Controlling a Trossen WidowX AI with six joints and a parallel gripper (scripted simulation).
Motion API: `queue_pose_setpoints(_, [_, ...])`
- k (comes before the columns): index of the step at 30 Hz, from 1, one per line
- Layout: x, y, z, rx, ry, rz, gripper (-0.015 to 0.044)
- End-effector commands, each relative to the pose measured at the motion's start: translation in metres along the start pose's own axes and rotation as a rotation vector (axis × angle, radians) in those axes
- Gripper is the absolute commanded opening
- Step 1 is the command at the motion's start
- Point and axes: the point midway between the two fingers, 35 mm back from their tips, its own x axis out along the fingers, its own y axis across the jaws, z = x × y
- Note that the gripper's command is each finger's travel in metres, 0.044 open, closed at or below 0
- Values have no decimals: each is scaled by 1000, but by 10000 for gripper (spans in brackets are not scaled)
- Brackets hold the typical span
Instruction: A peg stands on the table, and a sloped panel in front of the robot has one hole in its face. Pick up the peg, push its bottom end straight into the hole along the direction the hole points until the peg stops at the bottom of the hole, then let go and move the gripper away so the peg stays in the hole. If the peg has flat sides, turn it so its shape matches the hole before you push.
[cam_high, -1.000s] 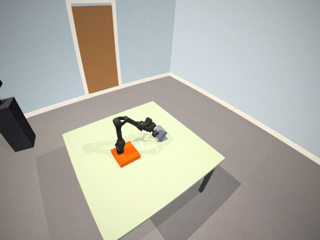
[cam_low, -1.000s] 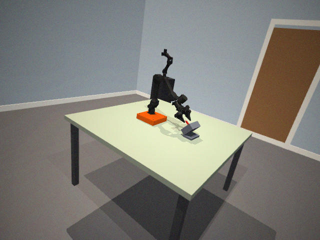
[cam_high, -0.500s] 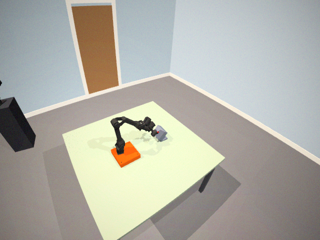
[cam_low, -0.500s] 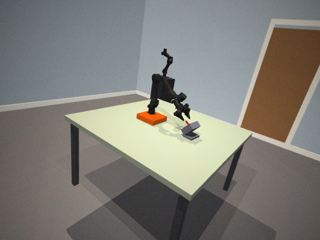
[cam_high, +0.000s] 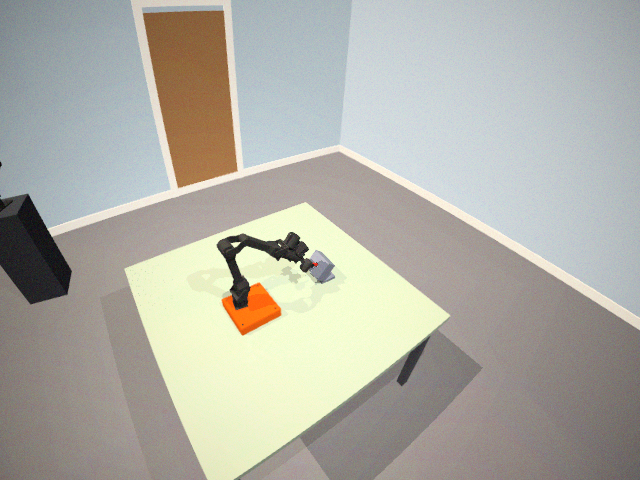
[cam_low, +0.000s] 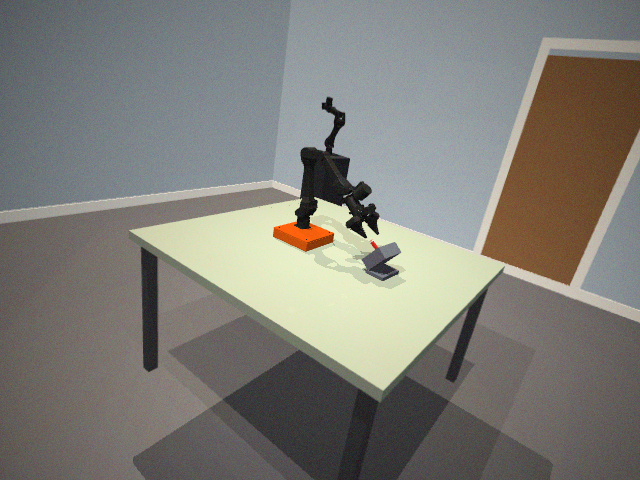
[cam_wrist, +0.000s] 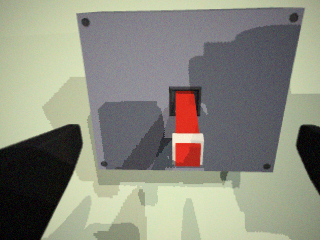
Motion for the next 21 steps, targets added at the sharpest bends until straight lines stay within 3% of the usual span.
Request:
queue_pose_setpoints(1, [-4,0,-1,3,3,-3,440])
queue_pose_setpoints(21, [-26,0,1,3,3,-2,440])
